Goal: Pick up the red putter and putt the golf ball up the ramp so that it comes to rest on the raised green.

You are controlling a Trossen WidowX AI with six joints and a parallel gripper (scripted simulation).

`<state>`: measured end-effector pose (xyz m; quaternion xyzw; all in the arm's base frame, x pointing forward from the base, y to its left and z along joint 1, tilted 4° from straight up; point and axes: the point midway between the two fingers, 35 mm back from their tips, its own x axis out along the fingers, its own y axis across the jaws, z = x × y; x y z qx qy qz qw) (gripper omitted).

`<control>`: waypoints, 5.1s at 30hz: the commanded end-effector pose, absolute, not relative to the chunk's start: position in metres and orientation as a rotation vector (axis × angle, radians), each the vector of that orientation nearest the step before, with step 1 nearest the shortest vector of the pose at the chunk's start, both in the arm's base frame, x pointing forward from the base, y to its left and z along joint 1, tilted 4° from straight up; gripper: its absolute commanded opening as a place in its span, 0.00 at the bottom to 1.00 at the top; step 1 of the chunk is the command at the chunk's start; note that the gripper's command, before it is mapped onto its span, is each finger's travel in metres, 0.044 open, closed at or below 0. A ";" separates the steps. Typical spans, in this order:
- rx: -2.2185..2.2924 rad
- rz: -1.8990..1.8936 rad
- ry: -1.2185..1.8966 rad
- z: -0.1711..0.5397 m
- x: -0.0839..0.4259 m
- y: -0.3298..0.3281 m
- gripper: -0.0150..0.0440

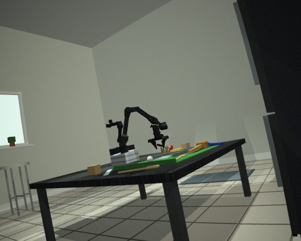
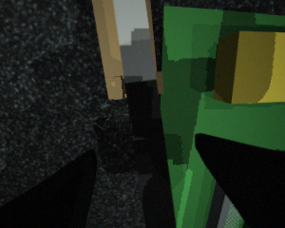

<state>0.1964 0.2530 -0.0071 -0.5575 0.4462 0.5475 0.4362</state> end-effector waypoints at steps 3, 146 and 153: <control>-1.387 1.362 1.109 -0.007 0.197 0.253 0.56; -0.102 -0.050 1.564 0.109 0.214 -0.229 0.25; -0.102 -0.050 1.564 0.083 0.215 -0.232 0.25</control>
